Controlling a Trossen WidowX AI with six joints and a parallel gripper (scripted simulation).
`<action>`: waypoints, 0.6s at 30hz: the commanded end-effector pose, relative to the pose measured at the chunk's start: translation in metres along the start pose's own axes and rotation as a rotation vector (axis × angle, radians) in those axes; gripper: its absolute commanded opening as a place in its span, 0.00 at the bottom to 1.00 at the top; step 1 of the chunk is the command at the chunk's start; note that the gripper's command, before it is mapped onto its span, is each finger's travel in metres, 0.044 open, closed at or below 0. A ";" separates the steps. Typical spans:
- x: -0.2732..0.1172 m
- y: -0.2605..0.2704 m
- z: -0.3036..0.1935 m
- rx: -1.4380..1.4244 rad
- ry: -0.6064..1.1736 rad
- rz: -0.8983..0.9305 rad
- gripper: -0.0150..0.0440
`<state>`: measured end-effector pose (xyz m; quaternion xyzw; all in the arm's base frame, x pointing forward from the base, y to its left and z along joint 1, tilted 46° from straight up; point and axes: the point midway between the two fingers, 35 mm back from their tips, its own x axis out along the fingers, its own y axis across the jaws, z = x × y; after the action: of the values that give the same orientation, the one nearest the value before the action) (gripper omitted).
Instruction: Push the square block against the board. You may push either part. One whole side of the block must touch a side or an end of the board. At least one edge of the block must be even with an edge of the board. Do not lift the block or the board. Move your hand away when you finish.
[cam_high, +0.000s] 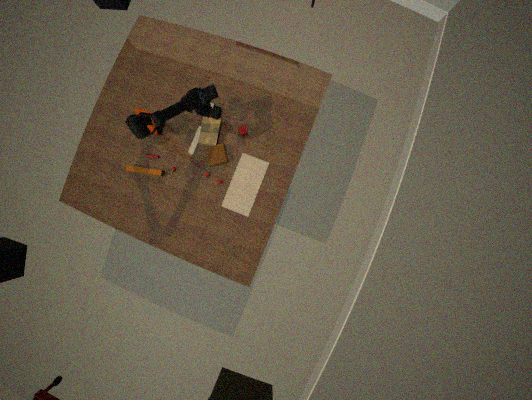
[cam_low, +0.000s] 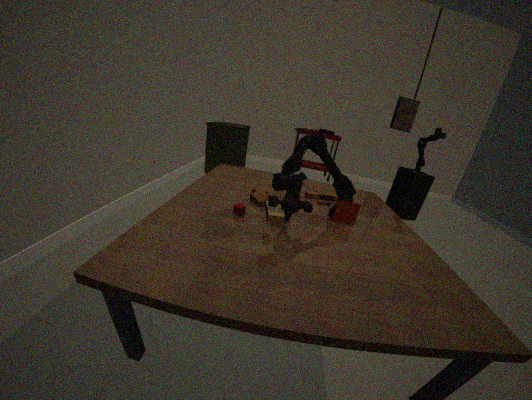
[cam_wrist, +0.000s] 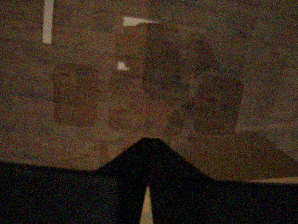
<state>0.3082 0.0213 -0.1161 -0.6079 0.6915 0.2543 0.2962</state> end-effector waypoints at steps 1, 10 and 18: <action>0.004 0.002 -0.008 -0.006 0.013 0.009 0.25; 0.004 0.001 -0.016 -0.006 0.013 0.009 0.25; 0.004 0.000 -0.012 -0.006 0.013 0.009 0.25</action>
<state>0.3084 0.0115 -0.1083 -0.6075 0.6926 0.2540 0.2945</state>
